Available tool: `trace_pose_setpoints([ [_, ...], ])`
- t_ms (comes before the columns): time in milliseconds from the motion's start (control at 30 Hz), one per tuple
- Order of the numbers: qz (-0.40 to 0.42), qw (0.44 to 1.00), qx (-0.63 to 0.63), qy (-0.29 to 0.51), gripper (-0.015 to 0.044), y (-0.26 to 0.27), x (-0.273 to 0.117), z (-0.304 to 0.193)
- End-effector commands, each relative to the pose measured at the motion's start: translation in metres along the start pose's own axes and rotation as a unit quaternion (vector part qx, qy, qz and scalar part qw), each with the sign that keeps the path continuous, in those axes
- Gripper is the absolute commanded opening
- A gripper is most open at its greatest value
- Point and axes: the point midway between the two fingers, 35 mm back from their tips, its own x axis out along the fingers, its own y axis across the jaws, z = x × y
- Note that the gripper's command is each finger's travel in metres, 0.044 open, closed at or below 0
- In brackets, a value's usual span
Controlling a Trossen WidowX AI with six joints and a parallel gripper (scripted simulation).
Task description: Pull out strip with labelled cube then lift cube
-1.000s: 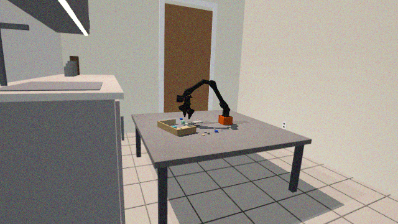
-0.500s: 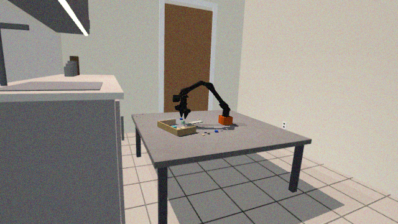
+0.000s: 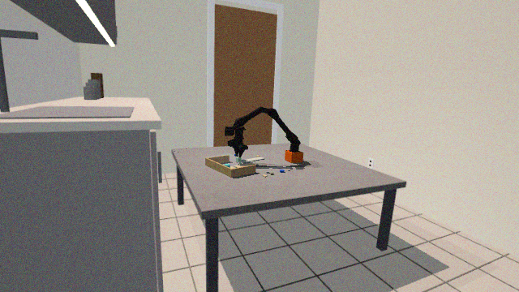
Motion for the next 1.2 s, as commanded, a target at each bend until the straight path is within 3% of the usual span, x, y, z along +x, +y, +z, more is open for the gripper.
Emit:
trace_pose_setpoints([
  [0, 0.002, 1.0, 0.002, 0.003, 0.025, 0.001, 0.008, -0.002],
  [600, 0.002, 1.0, 0.002, 0.003, 0.025, 0.001, 0.032, -0.003],
  [733, 0.001, 1.0, 0.0, 0.002, 0.0145, 0.001, 0.029, -0.002],
  [933, 0.001, 1.0, 0.0, 0.002, 0.0105, 0.001, 0.029, -0.002],
  [1067, 0.001, 1.0, 0.0, 0.002, 0.0, 0.001, 0.027, -0.004],
  [1167, 0.001, 1.0, 0.0, 0.002, 0.0, 0.004, 0.019, -0.013],
])
